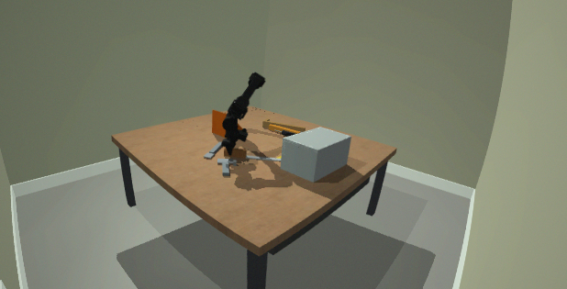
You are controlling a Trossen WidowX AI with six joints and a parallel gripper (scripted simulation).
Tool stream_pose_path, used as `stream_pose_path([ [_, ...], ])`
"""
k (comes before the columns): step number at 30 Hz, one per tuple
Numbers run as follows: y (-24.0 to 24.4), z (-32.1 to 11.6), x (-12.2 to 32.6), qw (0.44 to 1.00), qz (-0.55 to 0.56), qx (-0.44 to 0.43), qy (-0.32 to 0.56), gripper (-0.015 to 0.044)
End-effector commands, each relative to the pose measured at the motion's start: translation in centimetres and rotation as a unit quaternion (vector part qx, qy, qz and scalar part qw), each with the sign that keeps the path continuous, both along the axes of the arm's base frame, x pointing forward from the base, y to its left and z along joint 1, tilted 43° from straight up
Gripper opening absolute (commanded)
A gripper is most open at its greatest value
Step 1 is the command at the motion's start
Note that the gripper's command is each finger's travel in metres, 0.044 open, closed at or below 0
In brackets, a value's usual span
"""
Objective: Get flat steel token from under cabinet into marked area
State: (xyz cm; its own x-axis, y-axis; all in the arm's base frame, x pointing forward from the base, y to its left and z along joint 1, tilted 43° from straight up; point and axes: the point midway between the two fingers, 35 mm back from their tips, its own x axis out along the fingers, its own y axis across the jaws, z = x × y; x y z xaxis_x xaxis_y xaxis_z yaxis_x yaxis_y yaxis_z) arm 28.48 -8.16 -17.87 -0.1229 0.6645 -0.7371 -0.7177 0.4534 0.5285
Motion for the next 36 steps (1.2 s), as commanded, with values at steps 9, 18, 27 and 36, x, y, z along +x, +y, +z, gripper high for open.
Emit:
stream_pose_path([
  [9, 0.9, 0.9, 1.7, 1.000, -0.002, -0.002, -0.004, 0.0000],
  [18, 1.3, 0.9, 1.6, 1.000, 0.002, 0.000, -0.001, 0.0131],
  [27, 1.3, 0.9, 1.6, 1.000, -0.001, -0.001, -0.004, 0.0270],
  [36, 1.2, 0.9, 1.6, 1.000, 0.000, -0.001, -0.005, 0.0270],
])
